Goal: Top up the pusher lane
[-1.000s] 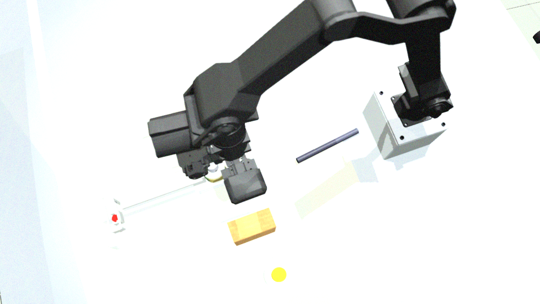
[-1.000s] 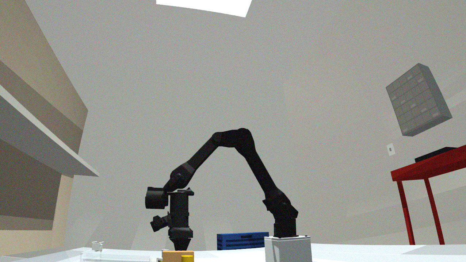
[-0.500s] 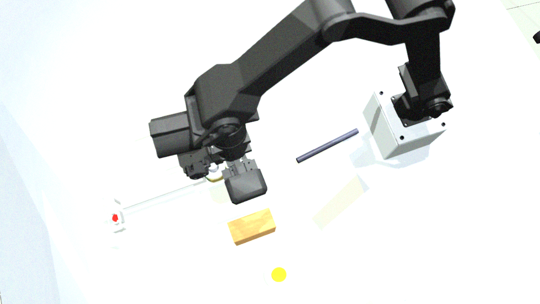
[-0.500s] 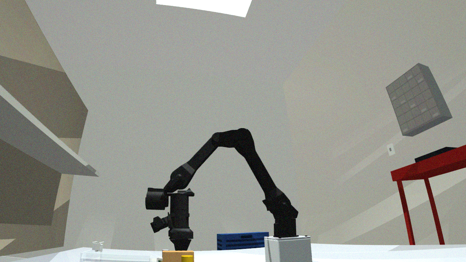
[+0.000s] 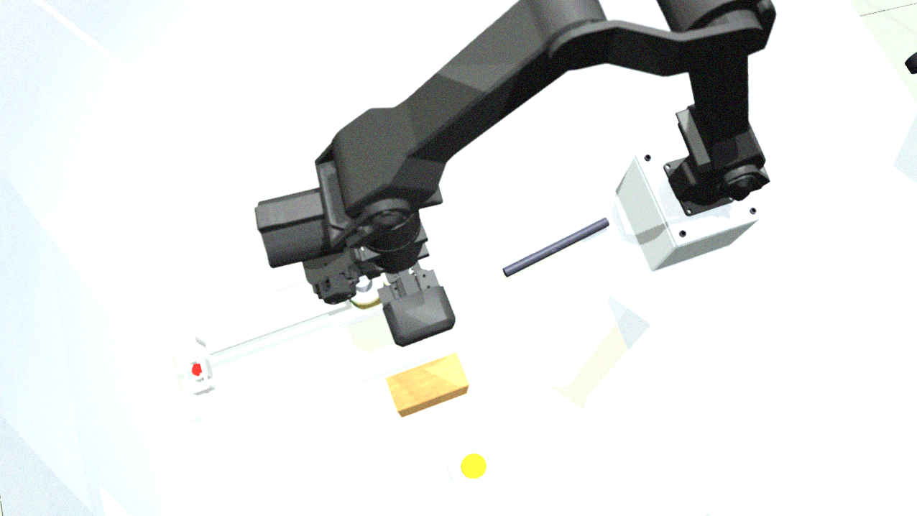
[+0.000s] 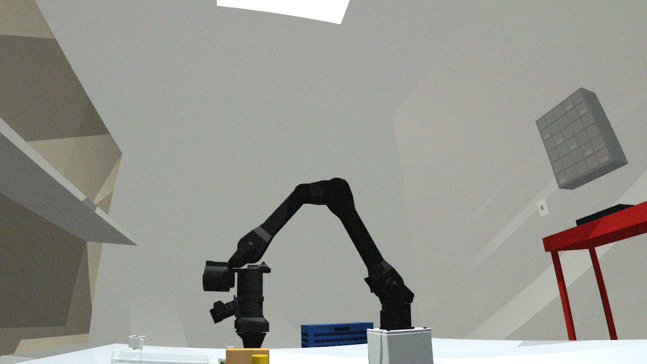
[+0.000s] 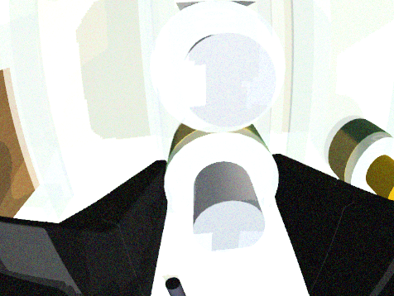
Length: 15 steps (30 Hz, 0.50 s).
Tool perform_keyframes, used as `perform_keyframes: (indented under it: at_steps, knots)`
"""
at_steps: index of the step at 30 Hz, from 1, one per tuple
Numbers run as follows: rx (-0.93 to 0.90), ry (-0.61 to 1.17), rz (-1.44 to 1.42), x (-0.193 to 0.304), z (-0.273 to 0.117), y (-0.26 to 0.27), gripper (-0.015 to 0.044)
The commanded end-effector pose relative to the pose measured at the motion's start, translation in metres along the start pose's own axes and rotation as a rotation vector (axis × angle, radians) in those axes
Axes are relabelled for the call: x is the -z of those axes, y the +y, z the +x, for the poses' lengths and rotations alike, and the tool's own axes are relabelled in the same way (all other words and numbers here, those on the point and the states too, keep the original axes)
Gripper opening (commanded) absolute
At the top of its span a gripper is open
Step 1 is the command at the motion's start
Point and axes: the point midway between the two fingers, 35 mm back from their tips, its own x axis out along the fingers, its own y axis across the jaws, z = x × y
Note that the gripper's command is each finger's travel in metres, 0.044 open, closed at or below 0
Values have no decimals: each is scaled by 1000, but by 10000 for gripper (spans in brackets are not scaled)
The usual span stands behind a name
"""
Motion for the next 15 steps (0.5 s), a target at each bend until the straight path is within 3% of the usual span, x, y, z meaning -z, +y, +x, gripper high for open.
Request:
perform_keyframes:
  at_steps: [1, 15]
  knots:
    - [-3, -11, 3, -1, 0, 0, 0]
    - [-3, -11, 3, 1, 0, 0, 0]
